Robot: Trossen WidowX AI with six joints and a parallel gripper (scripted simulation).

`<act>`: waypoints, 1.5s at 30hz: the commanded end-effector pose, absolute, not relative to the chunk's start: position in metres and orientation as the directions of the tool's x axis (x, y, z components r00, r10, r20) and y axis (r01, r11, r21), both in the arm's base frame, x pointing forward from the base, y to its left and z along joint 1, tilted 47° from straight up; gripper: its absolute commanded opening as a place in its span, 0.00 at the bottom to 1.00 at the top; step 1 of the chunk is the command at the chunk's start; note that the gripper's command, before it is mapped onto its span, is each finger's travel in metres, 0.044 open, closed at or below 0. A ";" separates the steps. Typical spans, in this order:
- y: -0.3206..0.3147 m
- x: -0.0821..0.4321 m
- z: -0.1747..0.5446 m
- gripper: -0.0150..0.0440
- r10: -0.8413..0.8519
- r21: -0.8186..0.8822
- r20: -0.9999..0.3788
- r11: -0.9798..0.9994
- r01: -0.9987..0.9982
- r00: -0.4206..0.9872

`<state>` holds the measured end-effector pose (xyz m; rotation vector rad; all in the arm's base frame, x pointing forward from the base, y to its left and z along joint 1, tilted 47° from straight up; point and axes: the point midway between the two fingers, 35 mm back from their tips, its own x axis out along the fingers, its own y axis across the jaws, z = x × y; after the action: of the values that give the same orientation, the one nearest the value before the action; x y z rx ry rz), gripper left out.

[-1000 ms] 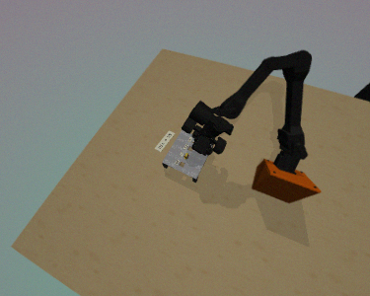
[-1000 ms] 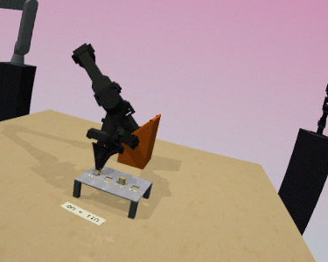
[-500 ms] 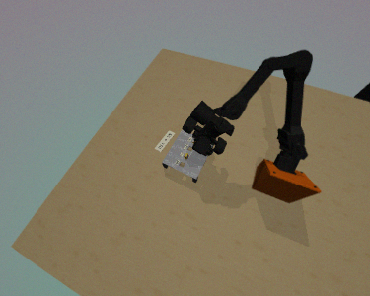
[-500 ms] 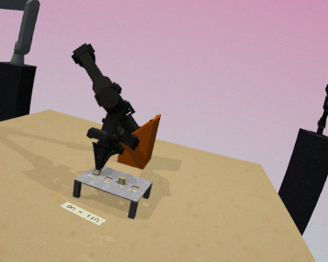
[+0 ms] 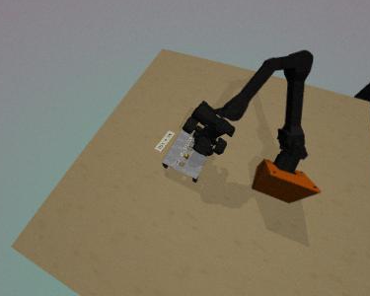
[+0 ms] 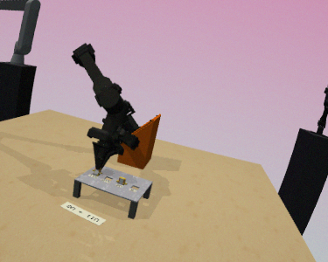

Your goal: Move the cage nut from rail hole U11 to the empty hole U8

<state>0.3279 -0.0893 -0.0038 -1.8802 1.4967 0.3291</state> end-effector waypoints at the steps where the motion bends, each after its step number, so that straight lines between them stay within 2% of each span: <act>1: -0.090 0.327 -0.003 0.30 -0.753 -0.362 -0.585 -0.091 -0.928 0.302; 45: -0.089 0.328 -0.003 0.30 -0.753 -0.365 -0.582 -0.095 -0.926 0.307</act>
<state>0.3288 -0.0890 -0.0040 -1.8825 1.4948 0.3258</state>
